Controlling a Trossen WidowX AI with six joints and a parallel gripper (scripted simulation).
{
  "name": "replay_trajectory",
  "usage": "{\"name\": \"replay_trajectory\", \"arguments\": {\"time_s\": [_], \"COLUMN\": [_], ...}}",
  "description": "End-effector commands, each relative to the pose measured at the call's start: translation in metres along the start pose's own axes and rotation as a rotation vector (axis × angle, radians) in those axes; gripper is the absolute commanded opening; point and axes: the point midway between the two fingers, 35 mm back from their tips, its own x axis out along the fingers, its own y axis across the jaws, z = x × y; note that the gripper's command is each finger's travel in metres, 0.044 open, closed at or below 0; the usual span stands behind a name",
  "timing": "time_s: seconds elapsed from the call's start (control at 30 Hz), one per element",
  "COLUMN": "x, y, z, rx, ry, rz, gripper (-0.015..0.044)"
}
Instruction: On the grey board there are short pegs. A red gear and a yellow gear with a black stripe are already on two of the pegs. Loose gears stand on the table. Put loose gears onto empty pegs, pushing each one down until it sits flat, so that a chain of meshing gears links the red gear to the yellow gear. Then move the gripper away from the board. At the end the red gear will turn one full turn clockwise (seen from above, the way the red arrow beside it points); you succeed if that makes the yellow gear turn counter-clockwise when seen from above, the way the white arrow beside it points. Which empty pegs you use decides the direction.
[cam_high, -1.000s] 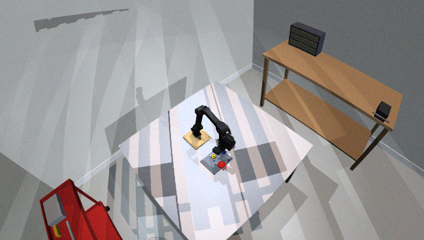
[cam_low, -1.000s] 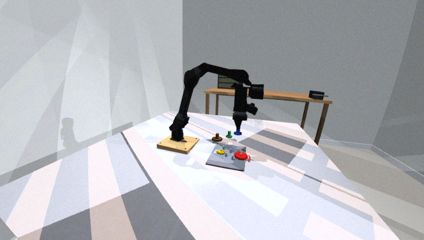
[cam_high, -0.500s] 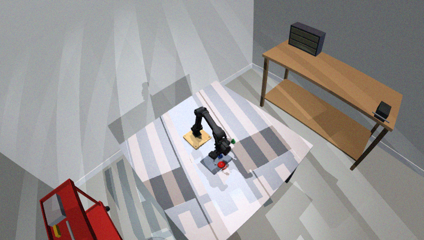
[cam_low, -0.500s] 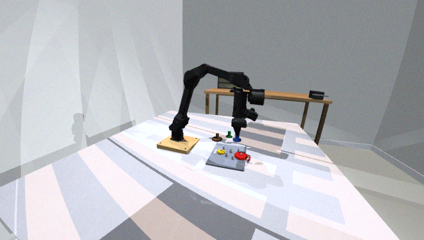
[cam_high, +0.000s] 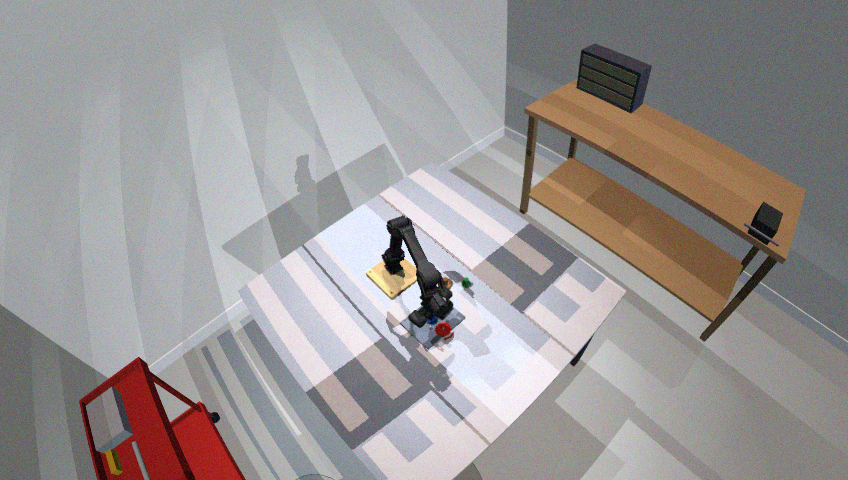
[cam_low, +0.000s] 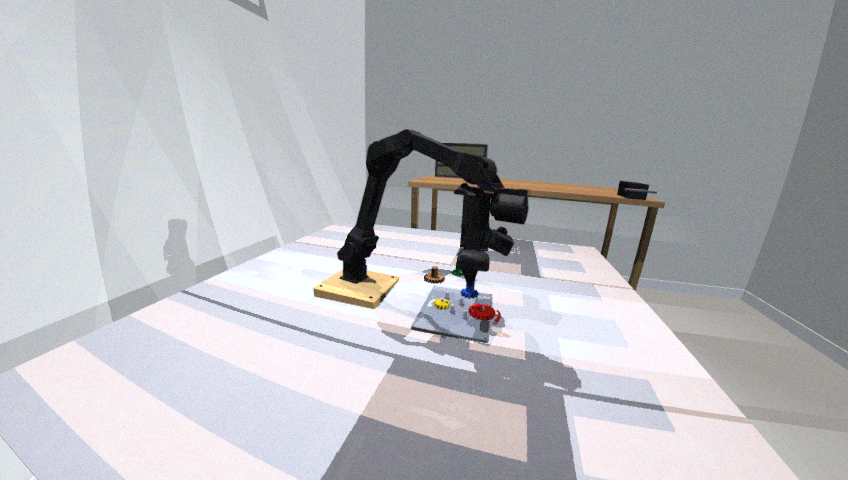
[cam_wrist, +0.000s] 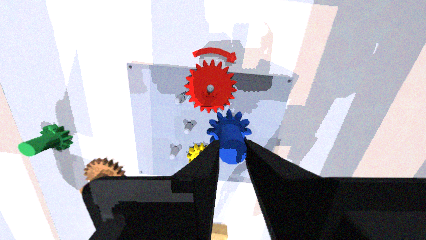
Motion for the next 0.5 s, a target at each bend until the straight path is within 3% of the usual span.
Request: {"name": "replay_trajectory", "arguments": {"time_s": [0.0,0.47], "x": [0.0063,0.0043], "y": [-0.0071,-0.0108], "z": [-0.0034,-0.0054], "rx": [-0.002,-0.002], "ry": [0.006,0.006], "rz": [0.006,0.006], "gripper": [0.0,0.0]}}
